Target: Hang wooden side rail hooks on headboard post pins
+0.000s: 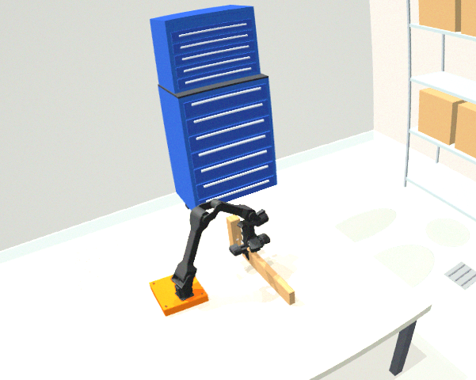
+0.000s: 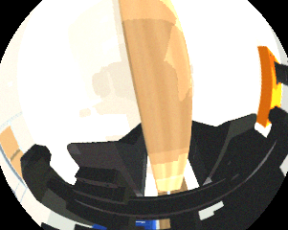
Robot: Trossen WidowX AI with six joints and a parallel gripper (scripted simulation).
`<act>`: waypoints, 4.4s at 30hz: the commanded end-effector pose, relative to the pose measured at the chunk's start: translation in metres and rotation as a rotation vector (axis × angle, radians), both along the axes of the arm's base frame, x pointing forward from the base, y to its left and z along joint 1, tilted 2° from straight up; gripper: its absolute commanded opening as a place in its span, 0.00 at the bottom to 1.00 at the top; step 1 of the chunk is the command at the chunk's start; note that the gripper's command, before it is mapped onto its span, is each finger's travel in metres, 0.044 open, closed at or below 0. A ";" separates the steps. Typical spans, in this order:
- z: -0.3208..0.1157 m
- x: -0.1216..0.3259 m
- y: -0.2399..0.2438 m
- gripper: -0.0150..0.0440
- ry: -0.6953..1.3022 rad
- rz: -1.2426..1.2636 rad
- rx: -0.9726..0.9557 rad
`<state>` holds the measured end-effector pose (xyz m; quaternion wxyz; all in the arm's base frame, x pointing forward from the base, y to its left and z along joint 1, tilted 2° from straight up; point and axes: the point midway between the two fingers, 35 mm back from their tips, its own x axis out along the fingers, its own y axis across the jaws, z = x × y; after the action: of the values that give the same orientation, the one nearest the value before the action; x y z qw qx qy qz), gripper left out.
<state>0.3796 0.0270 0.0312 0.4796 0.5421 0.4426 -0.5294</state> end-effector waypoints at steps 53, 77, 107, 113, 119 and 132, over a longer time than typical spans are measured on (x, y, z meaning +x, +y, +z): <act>0.003 -0.009 0.002 0.25 0.005 -0.010 -0.002; 0.007 -0.009 0.002 0.25 0.004 -0.010 -0.002; 0.012 -0.009 0.002 0.25 0.004 -0.010 -0.002; 0.013 -0.009 0.002 0.25 0.004 -0.010 -0.002; 0.014 -0.009 0.002 0.25 0.004 -0.010 -0.002; 0.016 -0.009 0.002 0.25 0.004 -0.010 -0.002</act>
<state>0.3687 0.0289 0.0433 0.4753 0.5388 0.4445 -0.5350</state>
